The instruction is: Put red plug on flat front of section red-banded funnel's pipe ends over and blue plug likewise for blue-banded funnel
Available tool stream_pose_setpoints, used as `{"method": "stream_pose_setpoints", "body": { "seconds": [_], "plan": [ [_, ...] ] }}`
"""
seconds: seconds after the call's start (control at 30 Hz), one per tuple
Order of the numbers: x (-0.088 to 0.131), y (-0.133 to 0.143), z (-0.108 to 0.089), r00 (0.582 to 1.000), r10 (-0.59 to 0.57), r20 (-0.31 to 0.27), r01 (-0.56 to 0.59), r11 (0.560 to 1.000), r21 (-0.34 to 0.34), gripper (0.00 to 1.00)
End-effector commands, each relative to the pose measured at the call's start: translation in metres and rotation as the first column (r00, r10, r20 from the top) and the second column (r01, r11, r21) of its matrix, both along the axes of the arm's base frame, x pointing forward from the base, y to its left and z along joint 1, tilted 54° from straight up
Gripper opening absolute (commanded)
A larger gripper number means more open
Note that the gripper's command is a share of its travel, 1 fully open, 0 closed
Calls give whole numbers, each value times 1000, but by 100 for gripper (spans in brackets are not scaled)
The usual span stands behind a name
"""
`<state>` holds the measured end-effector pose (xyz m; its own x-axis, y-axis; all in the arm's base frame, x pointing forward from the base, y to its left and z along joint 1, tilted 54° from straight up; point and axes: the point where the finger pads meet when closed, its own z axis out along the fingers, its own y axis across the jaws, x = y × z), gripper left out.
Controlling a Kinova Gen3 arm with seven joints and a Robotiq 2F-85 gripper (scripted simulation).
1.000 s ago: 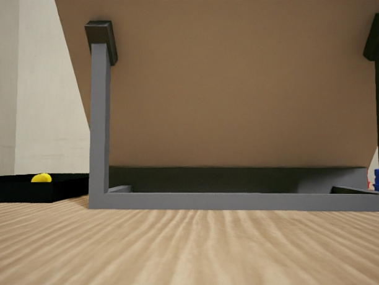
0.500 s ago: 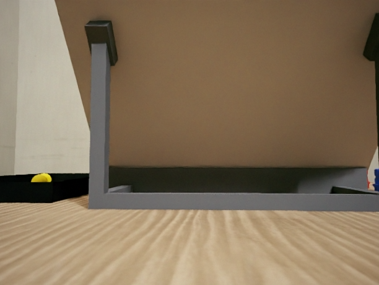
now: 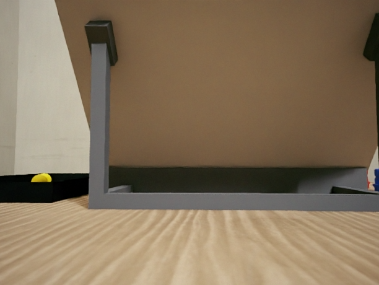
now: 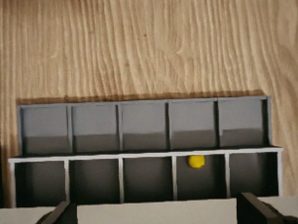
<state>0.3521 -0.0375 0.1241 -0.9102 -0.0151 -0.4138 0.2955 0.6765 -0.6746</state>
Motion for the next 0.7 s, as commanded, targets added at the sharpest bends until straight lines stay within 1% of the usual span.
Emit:
{"method": "stream_pose_setpoints", "body": {
  "seconds": [0.0, 0.57, 0.6, 0.67],
  "plan": [
    [0, 1, 0, 1000, 1, 1, -1, 1000, 1, 100],
    [0, 1, 0, 1000, 1, 1, -1, 1000, 1, 100],
    [0, 1, 0, 1000, 1, 1, -1, 1000, 1, 50],
    [0, 1, 0, 1000, 1, 1, -1, 1000, 1, 50]
  ]
}}
